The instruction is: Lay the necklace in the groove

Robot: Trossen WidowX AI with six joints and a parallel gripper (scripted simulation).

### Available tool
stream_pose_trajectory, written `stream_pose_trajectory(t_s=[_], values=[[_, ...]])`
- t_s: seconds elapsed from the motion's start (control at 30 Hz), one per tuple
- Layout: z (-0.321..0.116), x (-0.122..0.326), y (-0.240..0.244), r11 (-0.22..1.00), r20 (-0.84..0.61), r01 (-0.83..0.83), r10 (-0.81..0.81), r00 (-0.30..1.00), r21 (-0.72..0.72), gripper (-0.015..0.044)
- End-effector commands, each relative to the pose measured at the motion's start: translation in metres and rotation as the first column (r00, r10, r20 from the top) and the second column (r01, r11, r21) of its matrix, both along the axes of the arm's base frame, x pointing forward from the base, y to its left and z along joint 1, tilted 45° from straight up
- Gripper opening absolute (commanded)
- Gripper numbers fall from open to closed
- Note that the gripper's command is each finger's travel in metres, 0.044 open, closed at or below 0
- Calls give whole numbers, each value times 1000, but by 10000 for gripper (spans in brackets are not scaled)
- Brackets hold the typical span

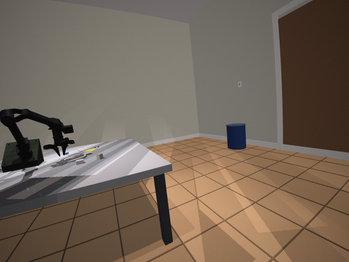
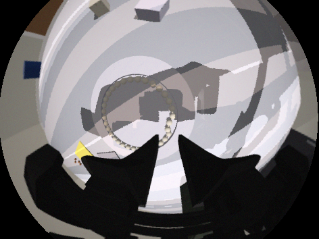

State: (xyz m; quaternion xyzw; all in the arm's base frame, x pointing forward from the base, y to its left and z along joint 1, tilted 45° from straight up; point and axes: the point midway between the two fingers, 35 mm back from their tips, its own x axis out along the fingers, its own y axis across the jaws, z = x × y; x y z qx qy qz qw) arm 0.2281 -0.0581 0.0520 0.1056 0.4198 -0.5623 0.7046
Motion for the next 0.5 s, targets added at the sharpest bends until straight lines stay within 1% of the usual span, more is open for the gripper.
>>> stream_pose_trajectory(t_s=[0.0, 0.47], values=[[-1, 1, -1, 1000, 3, -2, 2, 1000, 0, 120], [-17, 0, -16, 1000, -7, -5, 5, 1000, -2, 120]])
